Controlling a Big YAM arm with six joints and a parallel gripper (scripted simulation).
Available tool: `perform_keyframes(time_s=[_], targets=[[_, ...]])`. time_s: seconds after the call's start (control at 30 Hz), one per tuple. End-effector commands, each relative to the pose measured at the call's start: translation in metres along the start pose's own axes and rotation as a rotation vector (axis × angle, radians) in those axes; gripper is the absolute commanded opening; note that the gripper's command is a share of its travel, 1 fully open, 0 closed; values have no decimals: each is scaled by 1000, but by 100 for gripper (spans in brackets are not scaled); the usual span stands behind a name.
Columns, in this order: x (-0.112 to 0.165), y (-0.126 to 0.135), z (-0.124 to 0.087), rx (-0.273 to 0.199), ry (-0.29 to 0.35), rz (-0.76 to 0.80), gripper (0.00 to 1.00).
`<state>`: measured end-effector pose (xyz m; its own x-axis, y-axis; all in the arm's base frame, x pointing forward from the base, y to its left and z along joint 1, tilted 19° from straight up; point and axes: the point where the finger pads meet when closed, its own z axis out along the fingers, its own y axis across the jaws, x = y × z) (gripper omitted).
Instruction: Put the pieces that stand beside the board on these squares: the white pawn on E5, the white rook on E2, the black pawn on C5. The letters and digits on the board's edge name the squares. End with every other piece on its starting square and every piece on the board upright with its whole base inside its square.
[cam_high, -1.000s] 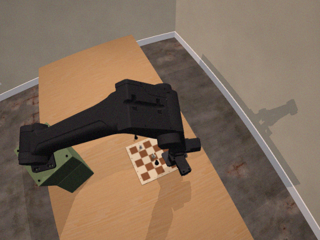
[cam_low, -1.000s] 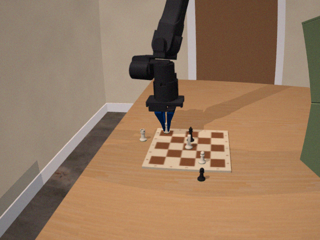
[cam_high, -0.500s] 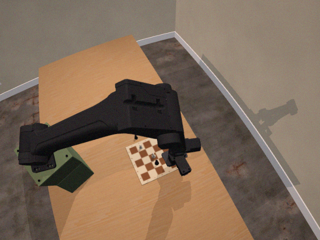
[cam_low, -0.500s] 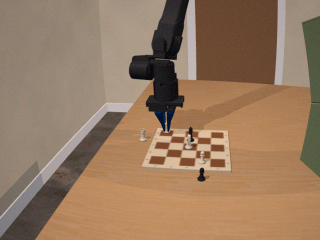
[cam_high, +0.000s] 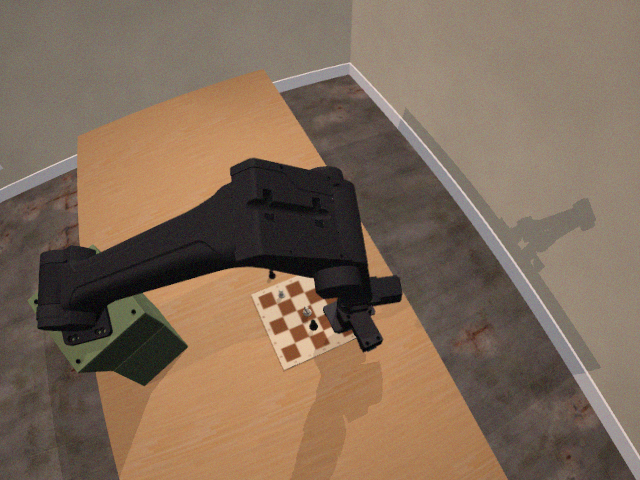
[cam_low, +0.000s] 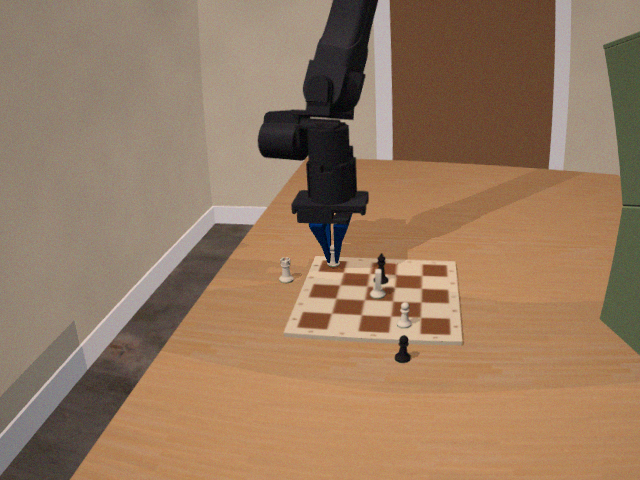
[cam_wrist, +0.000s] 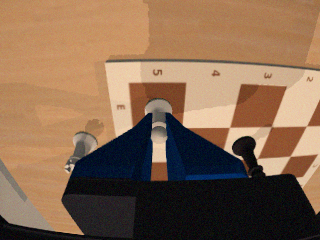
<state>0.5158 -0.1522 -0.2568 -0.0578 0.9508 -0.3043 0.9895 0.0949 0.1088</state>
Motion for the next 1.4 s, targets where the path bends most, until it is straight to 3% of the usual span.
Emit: perform_keyframes(time_s=[0.0, 1.37], targets=[[0, 25, -10, -46, -12, -21, 0], [2, 23, -8, -35, -9, -25, 0]])
